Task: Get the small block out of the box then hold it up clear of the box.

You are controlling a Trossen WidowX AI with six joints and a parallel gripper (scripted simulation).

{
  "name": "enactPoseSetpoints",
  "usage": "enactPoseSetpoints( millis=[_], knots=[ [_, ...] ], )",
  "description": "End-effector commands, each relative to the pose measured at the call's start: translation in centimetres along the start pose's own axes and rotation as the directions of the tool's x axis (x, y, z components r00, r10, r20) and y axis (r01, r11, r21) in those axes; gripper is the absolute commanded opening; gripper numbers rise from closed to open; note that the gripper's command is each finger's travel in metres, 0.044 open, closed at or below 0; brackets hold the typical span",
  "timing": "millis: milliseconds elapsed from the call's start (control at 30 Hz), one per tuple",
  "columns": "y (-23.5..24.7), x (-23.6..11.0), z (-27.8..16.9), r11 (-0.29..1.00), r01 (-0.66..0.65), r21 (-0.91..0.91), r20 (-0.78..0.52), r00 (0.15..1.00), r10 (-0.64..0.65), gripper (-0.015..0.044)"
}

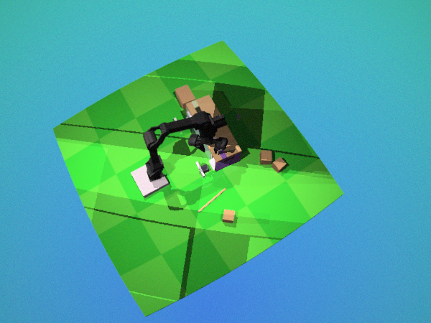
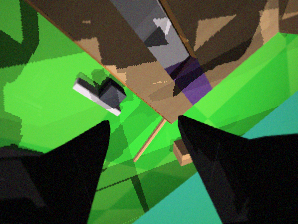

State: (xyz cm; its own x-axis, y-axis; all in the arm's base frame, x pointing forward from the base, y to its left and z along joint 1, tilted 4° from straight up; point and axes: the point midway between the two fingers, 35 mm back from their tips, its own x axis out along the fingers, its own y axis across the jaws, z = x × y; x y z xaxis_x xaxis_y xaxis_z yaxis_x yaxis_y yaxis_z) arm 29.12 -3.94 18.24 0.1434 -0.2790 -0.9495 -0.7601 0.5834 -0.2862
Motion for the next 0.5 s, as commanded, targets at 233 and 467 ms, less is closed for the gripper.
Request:
enactPoseSetpoints(
  millis=[233,467],
  knots=[
    [0.5,0.3,-2.0,0.206,-0.169,0.964,0.169,0.985,0.015,0.0285],
    [0.5,0.3,-2.5,-0.186,-0.210,0.960,0.215,0.977,0.010,0.0285]
  ],
)
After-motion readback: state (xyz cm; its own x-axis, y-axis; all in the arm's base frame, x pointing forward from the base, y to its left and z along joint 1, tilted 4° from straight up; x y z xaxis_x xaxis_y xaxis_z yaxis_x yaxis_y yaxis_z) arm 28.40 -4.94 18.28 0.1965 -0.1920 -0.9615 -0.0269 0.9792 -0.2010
